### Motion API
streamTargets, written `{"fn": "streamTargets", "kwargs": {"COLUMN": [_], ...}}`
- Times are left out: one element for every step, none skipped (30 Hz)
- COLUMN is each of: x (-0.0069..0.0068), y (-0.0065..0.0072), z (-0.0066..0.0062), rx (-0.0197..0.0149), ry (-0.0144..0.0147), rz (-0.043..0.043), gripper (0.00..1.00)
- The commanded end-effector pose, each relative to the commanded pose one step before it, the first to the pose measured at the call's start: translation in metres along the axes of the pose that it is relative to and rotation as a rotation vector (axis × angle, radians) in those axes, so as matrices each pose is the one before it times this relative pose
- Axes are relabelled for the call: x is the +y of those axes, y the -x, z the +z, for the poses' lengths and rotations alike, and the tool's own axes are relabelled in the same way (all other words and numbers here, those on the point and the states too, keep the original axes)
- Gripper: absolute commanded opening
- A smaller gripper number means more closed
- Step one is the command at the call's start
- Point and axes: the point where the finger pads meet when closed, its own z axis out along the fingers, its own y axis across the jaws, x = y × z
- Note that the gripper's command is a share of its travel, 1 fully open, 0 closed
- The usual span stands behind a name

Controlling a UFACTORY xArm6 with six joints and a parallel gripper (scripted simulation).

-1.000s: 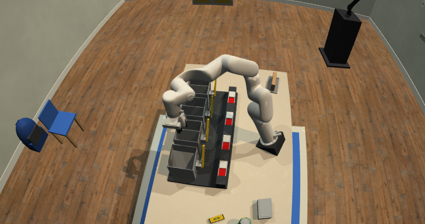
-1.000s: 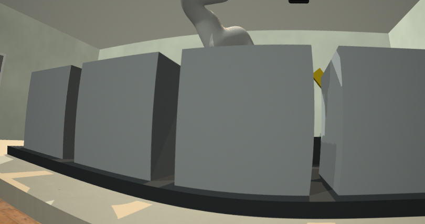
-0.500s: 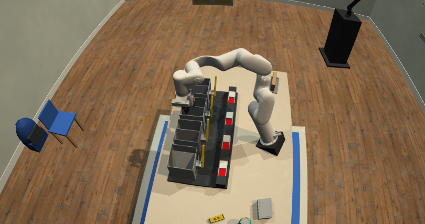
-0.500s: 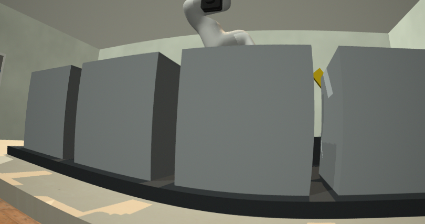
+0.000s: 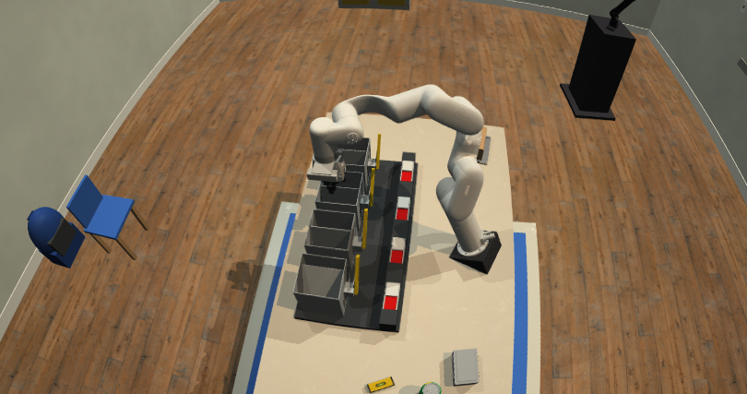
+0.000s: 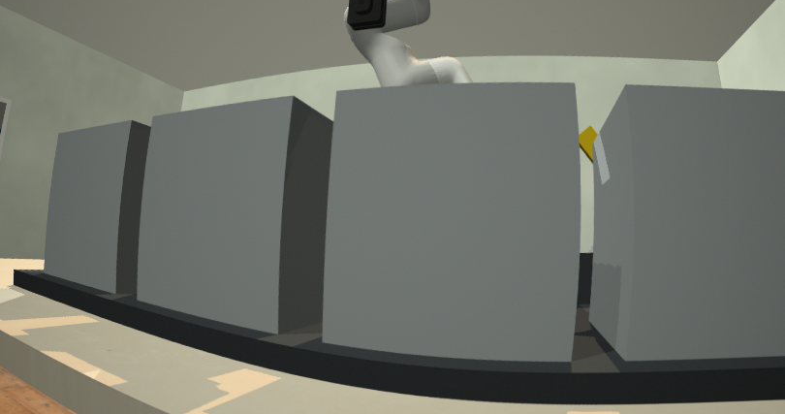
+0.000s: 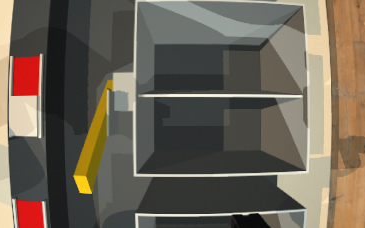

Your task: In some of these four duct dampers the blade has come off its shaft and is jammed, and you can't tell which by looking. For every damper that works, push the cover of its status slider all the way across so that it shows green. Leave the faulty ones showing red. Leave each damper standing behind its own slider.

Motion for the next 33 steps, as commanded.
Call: {"fn": "streamTargets", "kwargs": {"x": [0.00083,0.00002,0.00002,0.00002,0.00002,0.00000,0.00000,0.00002,0.00002,0.00002,0.00002,0.00002,0.00001,0.00001,0.00001,0.00001,0.00000,0.00000,0.00000,0.00000,0.00000,-0.00019,0.00000,0.00000,-0.00126,-0.00315,-0.00562,-0.00843,-0.01135,-0.01417,-0.01225,-0.00770,-0.00924], "y": [0.00042,0.00002,0.00002,0.00002,0.00002,0.00000,0.00000,0.00002,0.00002,0.00002,0.00002,0.00001,0.00001,0.00001,0.00001,0.00001,0.00001,0.00000,0.00000,0.00000,0.00000,0.00000,0.00000,0.00000,-0.00003,-0.00006,-0.00007,-0.00003,0.00009,0.00029,-0.00029,-0.00005,0.00005], "z": [-0.00012,0.00055,0.00057,0.00058,0.00057,0.00000,0.00000,0.00056,0.00054,0.00051,0.00048,0.00043,0.00038,0.00032,0.00027,0.00021,0.00015,0.00010,0.00005,0.00002,0.00000,-0.00001,0.00000,0.00000,-0.00009,-0.00021,-0.00029,-0.00023,0.00009,0.00077,-0.00058,-0.00013,0.00001], "rx": [0.00129,0.00001,0.00001,0.00001,0.00000,0.00000,0.00000,0.00000,0.00000,0.00000,0.00000,0.00000,0.00000,0.00000,0.00000,0.00000,0.00000,0.00000,0.00000,0.00000,0.00000,0.00000,0.00000,0.00000,0.00001,0.00003,0.00004,0.00004,0.00001,-0.00004,0.00010,0.00003,0.00001], "ry": [0.00401,-0.00003,-0.00003,-0.00003,0.00000,0.00000,0.00000,0.00000,0.00000,0.00000,0.00000,0.00000,0.00000,0.00000,0.00000,0.00000,0.00000,0.00000,0.00000,0.00000,0.00000,0.00000,0.00000,0.00000,-0.00002,-0.00004,-0.00006,-0.00005,0.00001,0.00013,-0.00020,-0.00006,-0.00001], "rz": [0.00138,-0.00002,-0.00002,-0.00002,0.00000,0.00000,0.00000,0.00000,0.00000,0.00000,0.00000,0.00000,0.00000,0.00000,0.00000,0.00000,0.00000,0.00000,0.00000,0.00000,0.00000,0.00000,0.00000,0.00000,-0.00001,-0.00003,-0.00004,-0.00003,0.00001,0.00010,-0.00023,-0.00007,-0.00001], "gripper": [0.00,0.00,0.00,0.00,0.00,0.00,0.00,0.00,0.00,0.00,0.00,0.00,0.00,0.00,0.00,0.00,0.00,0.00,0.00,0.00,0.00,0.00,0.00,0.00,0.00,0.00,0.00,0.00,0.00,0.00,0.00,0.00,0.00]}}
